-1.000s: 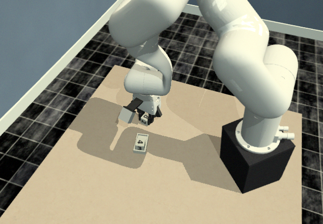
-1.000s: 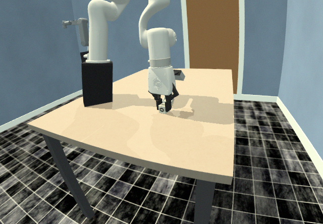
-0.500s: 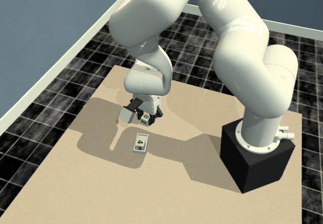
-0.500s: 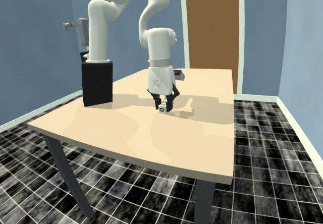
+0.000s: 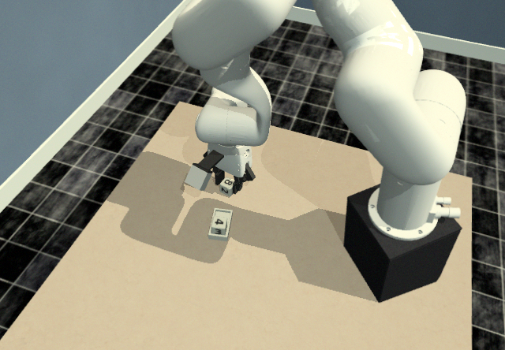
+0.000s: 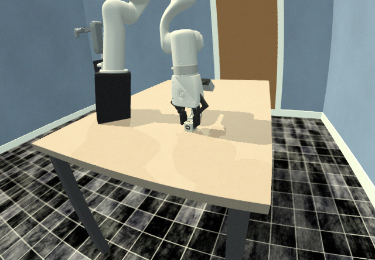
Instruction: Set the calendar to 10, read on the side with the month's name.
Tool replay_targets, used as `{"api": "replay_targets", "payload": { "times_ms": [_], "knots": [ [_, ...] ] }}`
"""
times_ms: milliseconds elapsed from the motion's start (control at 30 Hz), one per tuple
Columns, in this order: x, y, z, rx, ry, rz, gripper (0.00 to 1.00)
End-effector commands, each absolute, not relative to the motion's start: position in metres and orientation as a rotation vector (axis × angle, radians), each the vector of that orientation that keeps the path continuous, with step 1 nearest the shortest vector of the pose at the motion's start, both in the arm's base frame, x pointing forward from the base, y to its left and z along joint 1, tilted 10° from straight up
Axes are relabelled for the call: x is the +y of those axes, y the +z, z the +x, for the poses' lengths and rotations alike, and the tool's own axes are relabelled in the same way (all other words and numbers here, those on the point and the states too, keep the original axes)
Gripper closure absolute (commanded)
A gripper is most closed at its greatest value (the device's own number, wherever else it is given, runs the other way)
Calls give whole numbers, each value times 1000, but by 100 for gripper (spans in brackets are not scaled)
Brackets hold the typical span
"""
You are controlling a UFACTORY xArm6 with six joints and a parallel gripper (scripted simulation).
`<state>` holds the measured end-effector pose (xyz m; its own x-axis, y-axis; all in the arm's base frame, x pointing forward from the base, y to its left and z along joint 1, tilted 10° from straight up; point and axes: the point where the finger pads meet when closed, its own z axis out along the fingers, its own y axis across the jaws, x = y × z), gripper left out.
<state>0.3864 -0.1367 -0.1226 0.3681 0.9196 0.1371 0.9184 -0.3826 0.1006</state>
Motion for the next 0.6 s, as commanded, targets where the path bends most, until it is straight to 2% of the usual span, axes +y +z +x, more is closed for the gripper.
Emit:
{"api": "replay_targets", "payload": {
  "times_ms": [0,567],
  "knots": [
    [-139,-104,385,1740,268,2591,51],
    [-144,-43,376,1740,268,2591,51]
  ]
}}
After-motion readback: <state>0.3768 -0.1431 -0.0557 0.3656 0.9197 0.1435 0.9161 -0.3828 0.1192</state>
